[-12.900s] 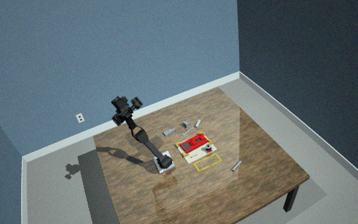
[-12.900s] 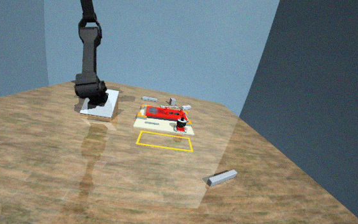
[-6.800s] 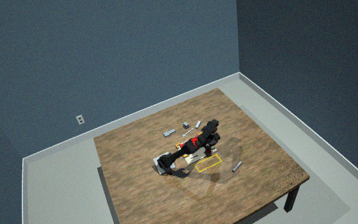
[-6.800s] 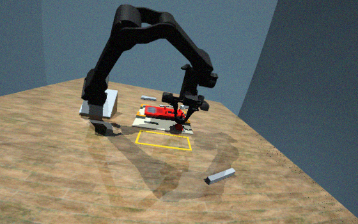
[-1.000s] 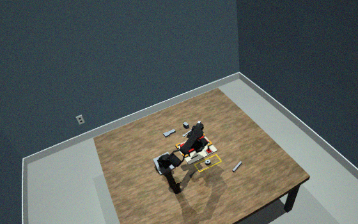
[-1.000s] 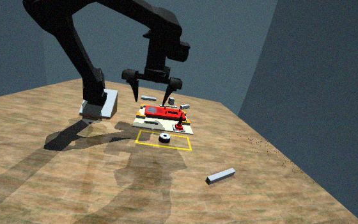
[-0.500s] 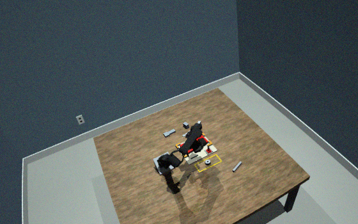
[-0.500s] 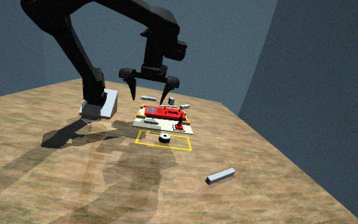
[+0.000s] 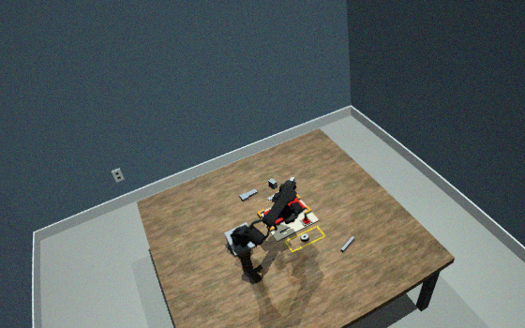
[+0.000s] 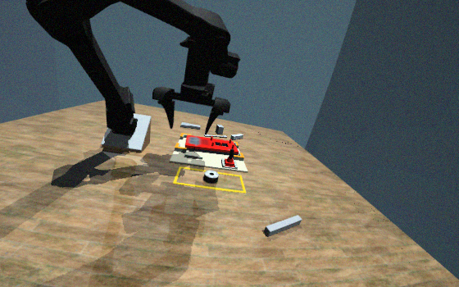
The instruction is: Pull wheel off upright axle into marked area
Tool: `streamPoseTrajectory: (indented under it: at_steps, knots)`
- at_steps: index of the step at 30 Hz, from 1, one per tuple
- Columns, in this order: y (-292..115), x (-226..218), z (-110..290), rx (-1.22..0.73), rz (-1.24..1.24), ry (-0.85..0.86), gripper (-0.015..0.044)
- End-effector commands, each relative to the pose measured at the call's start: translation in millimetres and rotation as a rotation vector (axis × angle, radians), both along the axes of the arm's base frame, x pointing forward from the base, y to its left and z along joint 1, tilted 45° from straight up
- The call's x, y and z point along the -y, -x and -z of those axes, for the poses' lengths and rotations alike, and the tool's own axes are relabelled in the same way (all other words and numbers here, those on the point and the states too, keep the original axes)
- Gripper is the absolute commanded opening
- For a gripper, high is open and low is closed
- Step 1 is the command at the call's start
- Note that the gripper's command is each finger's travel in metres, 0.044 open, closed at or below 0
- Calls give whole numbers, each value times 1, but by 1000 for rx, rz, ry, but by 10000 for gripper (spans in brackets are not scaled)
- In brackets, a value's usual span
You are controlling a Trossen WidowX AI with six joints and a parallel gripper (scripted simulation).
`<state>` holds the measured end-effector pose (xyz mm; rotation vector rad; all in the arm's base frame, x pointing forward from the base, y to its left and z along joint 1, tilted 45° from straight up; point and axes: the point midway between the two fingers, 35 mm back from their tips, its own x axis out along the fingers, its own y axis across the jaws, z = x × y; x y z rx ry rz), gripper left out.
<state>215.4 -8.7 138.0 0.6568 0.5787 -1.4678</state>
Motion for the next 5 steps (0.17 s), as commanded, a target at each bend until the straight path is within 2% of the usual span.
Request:
streamPoseTrajectory:
  at_steps: [1,5]
  knots:
    - [1,0,0,-1,3,-2,440]
    - [1,0,0,-1,3,-2,440]
